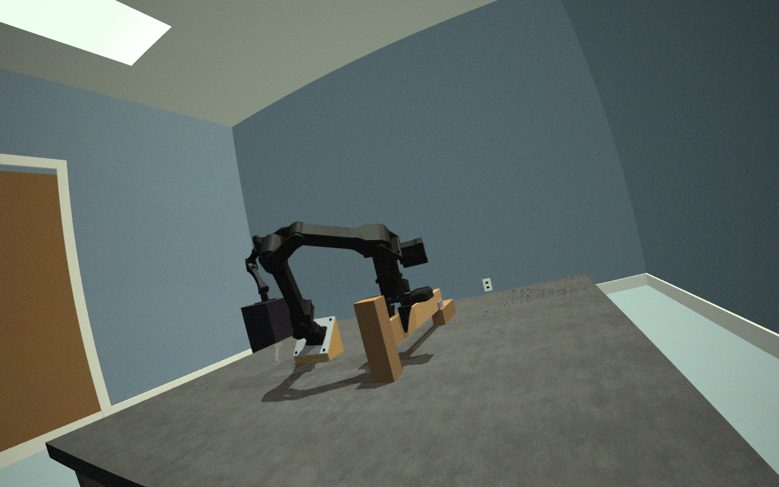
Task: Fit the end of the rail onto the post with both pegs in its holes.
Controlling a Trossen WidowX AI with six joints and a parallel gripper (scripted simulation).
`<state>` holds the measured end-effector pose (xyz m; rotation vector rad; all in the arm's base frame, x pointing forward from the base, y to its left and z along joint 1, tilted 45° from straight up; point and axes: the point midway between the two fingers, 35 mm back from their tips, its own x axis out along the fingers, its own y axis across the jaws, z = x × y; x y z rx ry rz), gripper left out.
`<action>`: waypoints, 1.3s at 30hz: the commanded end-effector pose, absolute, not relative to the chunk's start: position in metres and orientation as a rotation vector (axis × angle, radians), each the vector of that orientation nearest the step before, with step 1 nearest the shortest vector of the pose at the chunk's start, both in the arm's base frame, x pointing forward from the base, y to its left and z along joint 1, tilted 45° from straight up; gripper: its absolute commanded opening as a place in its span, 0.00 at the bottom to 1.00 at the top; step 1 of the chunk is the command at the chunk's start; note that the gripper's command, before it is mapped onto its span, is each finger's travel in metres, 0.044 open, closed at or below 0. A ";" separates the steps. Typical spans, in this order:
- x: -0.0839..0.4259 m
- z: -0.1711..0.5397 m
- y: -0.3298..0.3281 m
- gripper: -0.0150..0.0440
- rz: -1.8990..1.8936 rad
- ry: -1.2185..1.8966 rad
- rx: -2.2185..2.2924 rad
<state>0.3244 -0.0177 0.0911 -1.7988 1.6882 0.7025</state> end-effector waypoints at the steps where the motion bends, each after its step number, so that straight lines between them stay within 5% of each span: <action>1: 0.324 0.093 -0.019 0.25 0.705 1.687 -1.802; 39: 0.324 0.102 -0.027 0.25 0.705 1.687 -1.802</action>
